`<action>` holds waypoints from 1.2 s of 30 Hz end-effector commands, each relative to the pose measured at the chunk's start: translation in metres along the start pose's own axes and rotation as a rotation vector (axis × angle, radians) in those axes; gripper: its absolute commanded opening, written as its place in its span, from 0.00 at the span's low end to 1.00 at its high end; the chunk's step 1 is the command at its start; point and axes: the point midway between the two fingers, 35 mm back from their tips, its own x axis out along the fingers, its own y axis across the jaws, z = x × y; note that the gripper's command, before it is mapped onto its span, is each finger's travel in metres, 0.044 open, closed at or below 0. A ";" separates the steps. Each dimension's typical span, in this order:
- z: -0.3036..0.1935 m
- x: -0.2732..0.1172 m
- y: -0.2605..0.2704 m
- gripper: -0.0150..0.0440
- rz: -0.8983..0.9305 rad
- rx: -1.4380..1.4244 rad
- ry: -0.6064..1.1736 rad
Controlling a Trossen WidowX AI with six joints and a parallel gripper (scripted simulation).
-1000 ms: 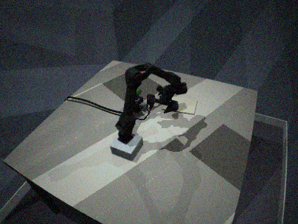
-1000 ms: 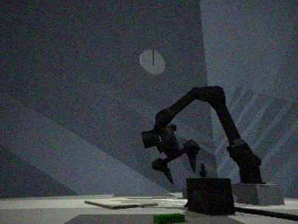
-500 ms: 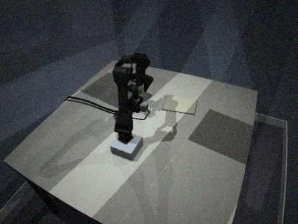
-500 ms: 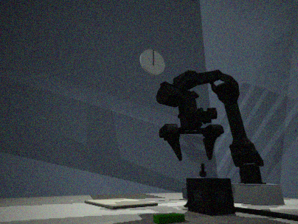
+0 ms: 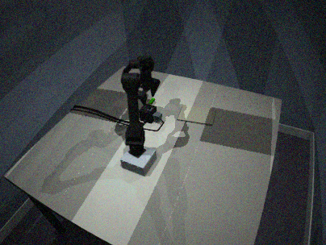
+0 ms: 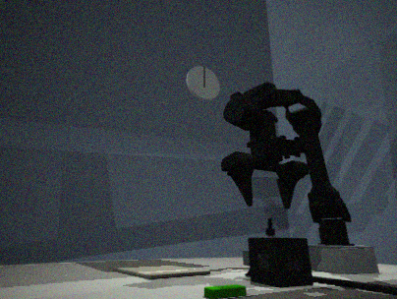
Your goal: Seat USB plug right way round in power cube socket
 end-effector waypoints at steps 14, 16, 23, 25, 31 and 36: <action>-0.001 0.017 0.001 1.00 0.001 -0.007 0.008; -0.001 0.019 0.001 1.00 0.001 -0.007 0.008; -0.001 0.026 0.001 1.00 0.001 -0.007 0.008; -0.001 0.028 0.001 1.00 0.001 -0.007 0.008; 0.000 0.026 0.000 0.96 -0.001 -0.001 0.000; 0.000 0.026 0.000 0.73 -0.001 -0.001 0.000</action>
